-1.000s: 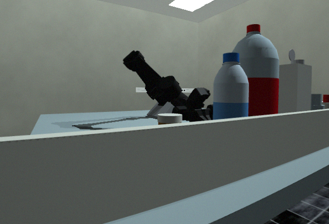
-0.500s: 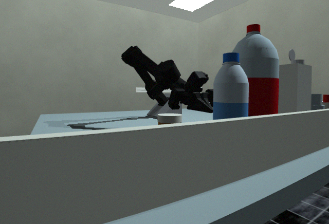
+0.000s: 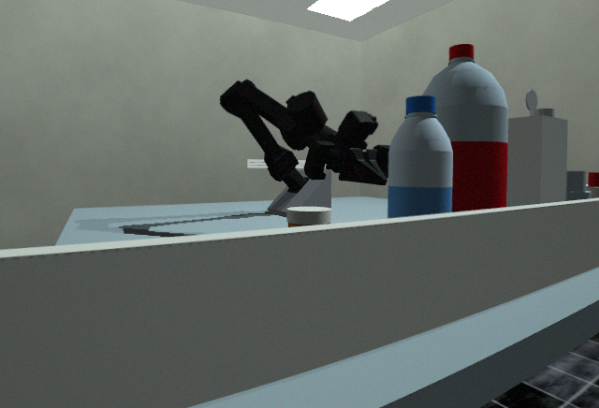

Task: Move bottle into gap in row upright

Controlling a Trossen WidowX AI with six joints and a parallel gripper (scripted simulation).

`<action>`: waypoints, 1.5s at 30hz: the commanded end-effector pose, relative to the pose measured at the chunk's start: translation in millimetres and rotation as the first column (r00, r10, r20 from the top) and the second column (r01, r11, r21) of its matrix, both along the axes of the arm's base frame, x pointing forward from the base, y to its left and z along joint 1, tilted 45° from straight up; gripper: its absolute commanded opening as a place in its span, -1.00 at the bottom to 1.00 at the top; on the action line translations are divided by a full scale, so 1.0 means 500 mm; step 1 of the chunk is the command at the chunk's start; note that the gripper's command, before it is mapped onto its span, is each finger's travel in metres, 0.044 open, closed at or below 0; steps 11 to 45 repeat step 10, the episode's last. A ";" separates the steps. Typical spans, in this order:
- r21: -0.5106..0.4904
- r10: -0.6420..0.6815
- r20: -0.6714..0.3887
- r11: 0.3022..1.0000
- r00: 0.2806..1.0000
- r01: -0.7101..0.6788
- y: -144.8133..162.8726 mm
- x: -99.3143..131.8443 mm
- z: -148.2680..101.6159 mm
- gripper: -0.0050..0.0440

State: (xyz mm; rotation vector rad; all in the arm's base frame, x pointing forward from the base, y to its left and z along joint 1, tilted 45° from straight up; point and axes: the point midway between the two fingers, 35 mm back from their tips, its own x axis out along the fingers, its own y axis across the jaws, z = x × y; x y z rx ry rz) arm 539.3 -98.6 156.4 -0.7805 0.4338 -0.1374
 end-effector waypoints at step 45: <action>-0.001 0.002 0.018 1.000 1.000 -0.002 0.004 0.001 0.018 -1.00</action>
